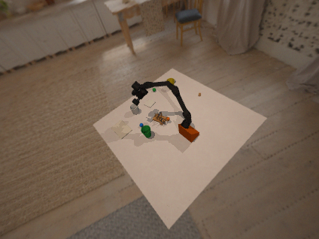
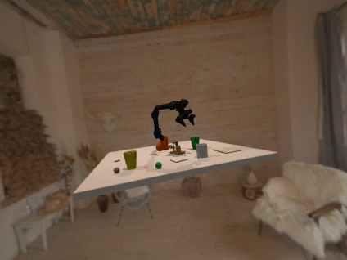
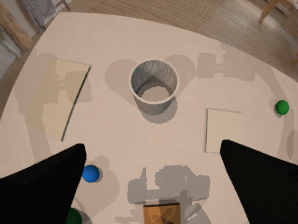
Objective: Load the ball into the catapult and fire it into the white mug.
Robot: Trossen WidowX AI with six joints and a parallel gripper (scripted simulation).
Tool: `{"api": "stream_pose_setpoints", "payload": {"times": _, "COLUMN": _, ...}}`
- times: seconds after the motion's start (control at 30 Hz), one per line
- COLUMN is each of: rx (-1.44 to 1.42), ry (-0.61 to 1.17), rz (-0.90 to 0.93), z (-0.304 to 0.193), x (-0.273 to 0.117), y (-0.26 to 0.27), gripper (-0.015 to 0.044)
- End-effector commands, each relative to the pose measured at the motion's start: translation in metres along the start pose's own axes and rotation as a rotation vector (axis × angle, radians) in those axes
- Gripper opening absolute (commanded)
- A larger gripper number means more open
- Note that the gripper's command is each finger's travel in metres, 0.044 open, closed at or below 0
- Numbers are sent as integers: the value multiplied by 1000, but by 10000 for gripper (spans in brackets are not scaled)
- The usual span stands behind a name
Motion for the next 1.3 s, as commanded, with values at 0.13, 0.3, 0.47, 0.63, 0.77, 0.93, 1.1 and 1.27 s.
{"api": "stream_pose_setpoints", "payload": {"times": 0.13, "rx": 21, "ry": -109, "rz": -50, "z": 29, "x": -2, "y": -7, "gripper": 440}}
{"api": "stream_pose_setpoints", "payload": {"times": 0.3, "rx": 20, "ry": -109, "rz": -50, "z": 28, "x": -2, "y": -6, "gripper": 440}}
{"api": "stream_pose_setpoints", "payload": {"times": 0.47, "rx": 16, "ry": -107, "rz": -47, "z": 22, "x": -6, "y": -3, "gripper": 440}}
{"api": "stream_pose_setpoints", "payload": {"times": 0.63, "rx": 15, "ry": -107, "rz": -46, "z": 23, "x": -5, "y": -3, "gripper": 440}}
{"api": "stream_pose_setpoints", "payload": {"times": 0.77, "rx": 10, "ry": -107, "rz": -42, "z": 25, "x": -4, "y": 0, "gripper": 414}}
{"api": "stream_pose_setpoints", "payload": {"times": 0.93, "rx": 10, "ry": -107, "rz": -42, "z": 25, "x": -4, "y": 0, "gripper": 282}}
{"api": "stream_pose_setpoints", "payload": {"times": 1.1, "rx": 10, "ry": -107, "rz": -42, "z": 25, "x": -4, "y": 0, "gripper": 151}}
{"api": "stream_pose_setpoints", "payload": {"times": 1.27, "rx": 10, "ry": -107, "rz": -42, "z": 25, "x": -4, "y": 0, "gripper": 20}}
Point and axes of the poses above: the point midway between the two fingers, 35 mm back from their tips, its own x axis out along the fingers, its own y axis across the jaws, z = x × y, the point moved 9 cm from there along -x, back along the fingers, and after that the axes turned 3 degrees about -x, right-handed, at the moved point
